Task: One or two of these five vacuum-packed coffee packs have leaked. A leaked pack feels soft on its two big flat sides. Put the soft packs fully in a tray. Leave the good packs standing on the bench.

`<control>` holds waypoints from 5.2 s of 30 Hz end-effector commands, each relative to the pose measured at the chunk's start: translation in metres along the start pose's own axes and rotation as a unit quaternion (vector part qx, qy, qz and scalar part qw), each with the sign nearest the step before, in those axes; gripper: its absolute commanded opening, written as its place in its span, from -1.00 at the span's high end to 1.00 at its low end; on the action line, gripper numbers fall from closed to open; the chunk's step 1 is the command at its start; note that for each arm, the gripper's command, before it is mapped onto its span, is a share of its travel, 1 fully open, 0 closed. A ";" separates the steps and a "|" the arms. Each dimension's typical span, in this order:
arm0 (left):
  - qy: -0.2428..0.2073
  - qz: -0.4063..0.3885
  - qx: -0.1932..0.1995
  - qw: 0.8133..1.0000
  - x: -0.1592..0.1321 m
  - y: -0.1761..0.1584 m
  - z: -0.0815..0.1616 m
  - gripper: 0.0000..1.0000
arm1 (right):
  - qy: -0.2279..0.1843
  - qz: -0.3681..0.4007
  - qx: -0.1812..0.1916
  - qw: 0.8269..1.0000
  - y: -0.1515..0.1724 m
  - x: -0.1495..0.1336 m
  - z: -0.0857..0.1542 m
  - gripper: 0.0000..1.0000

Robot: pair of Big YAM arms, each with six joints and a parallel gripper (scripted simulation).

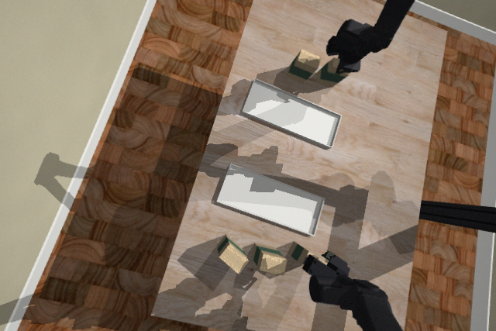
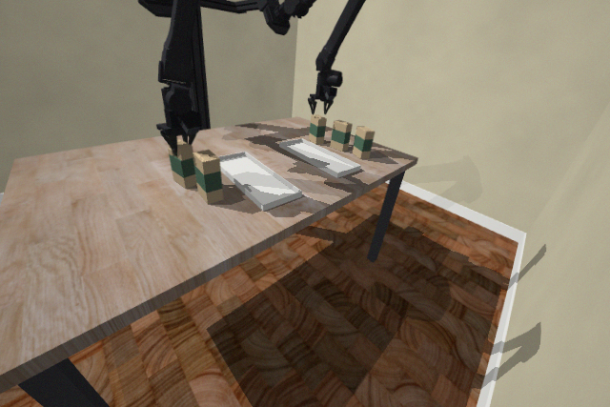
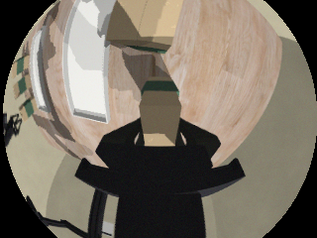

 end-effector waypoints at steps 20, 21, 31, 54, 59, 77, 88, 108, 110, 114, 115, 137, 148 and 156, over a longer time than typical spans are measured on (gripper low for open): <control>0.002 0.003 -0.003 1.000 -0.001 -0.005 -0.018 -0.57 | 0.004 -0.001 -0.004 1.000 -0.004 -0.005 0.035 0.50; 0.001 0.003 -0.002 1.000 -0.001 -0.005 -0.019 -0.57 | 0.005 -0.001 -0.004 1.000 -0.004 -0.005 0.037 0.50; 0.000 0.003 -0.002 1.000 0.000 -0.006 -0.032 -0.57 | 0.004 -0.001 -0.004 1.000 -0.005 -0.005 0.056 0.50; 0.005 0.001 -0.004 1.000 -0.003 -0.005 -0.045 -0.57 | -0.004 -0.002 0.004 1.000 0.024 -0.002 0.061 0.50; 0.005 0.001 -0.004 1.000 -0.003 -0.005 -0.045 -0.57 | -0.005 -0.002 0.004 1.000 0.044 -0.003 0.062 0.50; 0.005 0.001 -0.004 1.000 -0.003 -0.005 -0.045 0.50 | 0.006 -0.003 0.003 1.000 0.105 -0.011 0.062 0.50; 0.005 0.001 -0.004 1.000 -0.003 -0.005 -0.045 0.50 | -0.003 -0.003 0.005 1.000 0.143 -0.004 0.061 0.50; 0.010 0.004 -0.007 1.000 -0.007 -0.007 -0.024 0.50 | 0.007 -0.001 0.003 1.000 0.215 -0.014 0.054 0.50; 0.010 0.004 -0.006 1.000 -0.007 -0.006 -0.020 0.50 | 0.000 -0.002 0.006 1.000 0.216 -0.009 0.057 0.50; 0.011 0.004 -0.005 1.000 -0.009 -0.005 -0.012 0.50 | 0.001 0.000 0.001 1.000 0.208 -0.011 0.056 0.50; 0.011 0.004 -0.005 1.000 -0.009 -0.004 -0.010 0.50 | 0.001 0.000 0.001 1.000 0.208 -0.011 0.056 0.50; 0.005 0.001 -0.003 1.000 -0.003 -0.005 0.010 0.50 | -0.002 0.002 0.001 1.000 0.208 -0.010 0.032 0.50; 0.003 0.003 -0.006 1.000 0.006 -0.019 0.016 0.50 | 0.001 0.003 0.000 1.000 0.207 -0.012 0.019 0.50; 0.002 0.003 -0.006 1.000 0.020 -0.038 0.016 0.50 | -0.009 0.002 0.005 1.000 0.211 -0.003 0.021 0.50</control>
Point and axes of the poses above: on each arm, the point where the finger pads meet when closed, its own z axis back along the fingers, its own y axis across the jaws, x = y × z, the point moved 2 cm from there along z, back along the fingers, and after that the axes turned 15 degrees about -z, right-handed, at the moved point
